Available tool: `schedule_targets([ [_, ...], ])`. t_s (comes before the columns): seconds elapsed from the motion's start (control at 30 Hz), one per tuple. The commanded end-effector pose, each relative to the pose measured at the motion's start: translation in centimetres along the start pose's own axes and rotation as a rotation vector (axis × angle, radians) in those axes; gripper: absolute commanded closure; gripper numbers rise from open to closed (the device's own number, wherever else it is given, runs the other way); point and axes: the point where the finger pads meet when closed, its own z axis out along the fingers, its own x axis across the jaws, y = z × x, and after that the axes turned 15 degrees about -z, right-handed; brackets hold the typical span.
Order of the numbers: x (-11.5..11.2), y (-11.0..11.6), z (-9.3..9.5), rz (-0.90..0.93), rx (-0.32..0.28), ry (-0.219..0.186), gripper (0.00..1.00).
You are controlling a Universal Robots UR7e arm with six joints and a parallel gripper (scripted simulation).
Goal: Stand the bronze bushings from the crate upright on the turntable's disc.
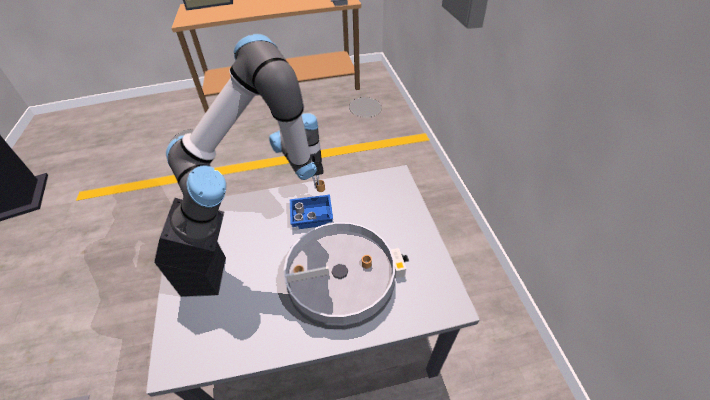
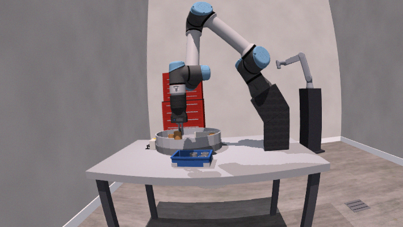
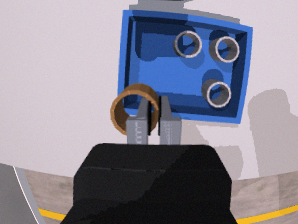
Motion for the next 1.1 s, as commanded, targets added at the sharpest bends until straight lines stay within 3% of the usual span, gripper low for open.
schedule_targets([
  [0.0, 0.2, 0.0, -0.1, 0.0, 0.0, 0.0, 1.0],
  [0.77, 0.9, -1.6, -0.1, 0.001, 0.0, 0.0, 1.0],
  [1.07, 1.8, -3.6, -0.1, 0.001, 0.0, 0.0, 1.0],
])
